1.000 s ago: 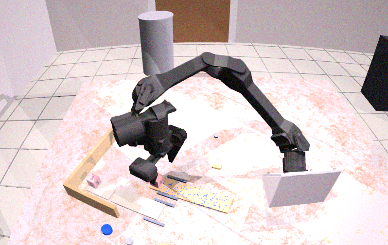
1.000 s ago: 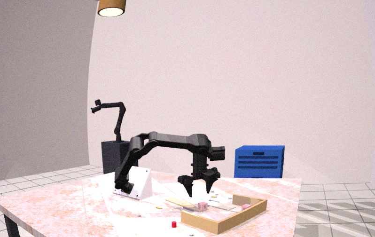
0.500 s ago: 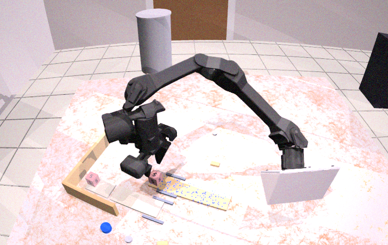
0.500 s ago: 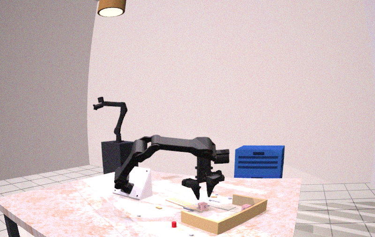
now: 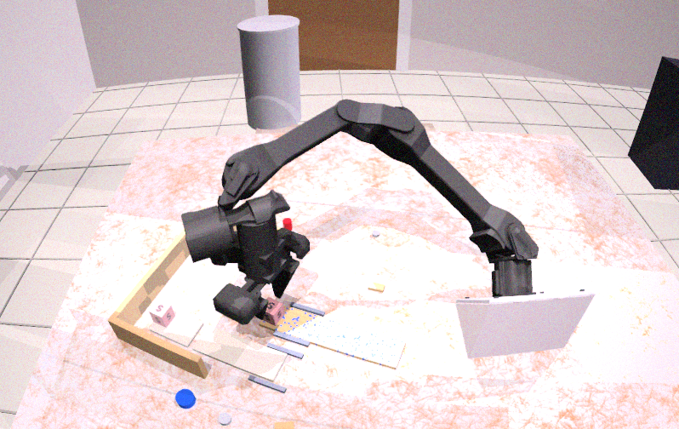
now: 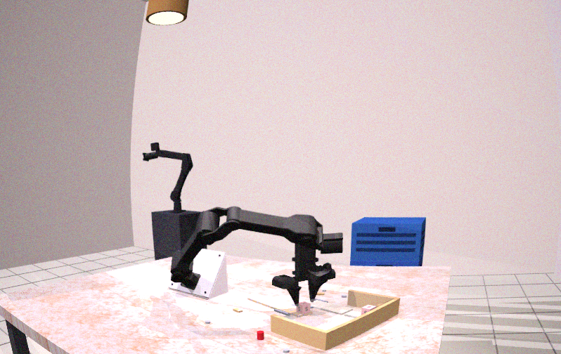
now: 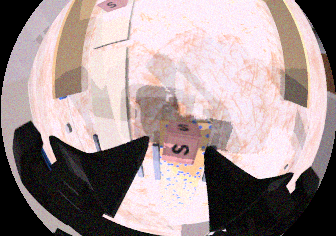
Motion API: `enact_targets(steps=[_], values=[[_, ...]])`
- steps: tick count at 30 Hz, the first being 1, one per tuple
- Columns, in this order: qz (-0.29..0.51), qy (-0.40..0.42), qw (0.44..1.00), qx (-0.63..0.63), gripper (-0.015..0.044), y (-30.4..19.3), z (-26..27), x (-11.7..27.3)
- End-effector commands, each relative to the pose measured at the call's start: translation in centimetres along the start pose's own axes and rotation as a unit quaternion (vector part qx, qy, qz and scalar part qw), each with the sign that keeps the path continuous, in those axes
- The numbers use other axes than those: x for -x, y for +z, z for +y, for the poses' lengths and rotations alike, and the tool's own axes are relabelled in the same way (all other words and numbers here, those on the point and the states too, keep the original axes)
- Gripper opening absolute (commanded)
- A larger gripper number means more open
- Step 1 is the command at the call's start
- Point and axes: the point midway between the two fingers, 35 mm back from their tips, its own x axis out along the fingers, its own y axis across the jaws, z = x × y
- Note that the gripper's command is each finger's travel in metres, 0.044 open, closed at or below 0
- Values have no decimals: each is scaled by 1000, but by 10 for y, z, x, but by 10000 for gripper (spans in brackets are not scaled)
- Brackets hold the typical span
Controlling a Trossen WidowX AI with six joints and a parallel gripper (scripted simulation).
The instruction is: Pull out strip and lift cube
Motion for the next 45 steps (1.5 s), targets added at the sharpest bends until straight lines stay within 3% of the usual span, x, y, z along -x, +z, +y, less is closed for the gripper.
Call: enact_targets(steps=[1,14,18,25,29,45], values=[[0,-4,1000,3,250,-1,-2,-9],[0,-5,1000,3,250,-1,-3,-22],[1,-2,1000,-1,145,-1,-2,-20],[1,-2,1000,-1,98,-1,-2,-20],[1,-2,1000,0,0,-3,-3,-17],[2,-4,1000,4,0,-55,-29,22]])
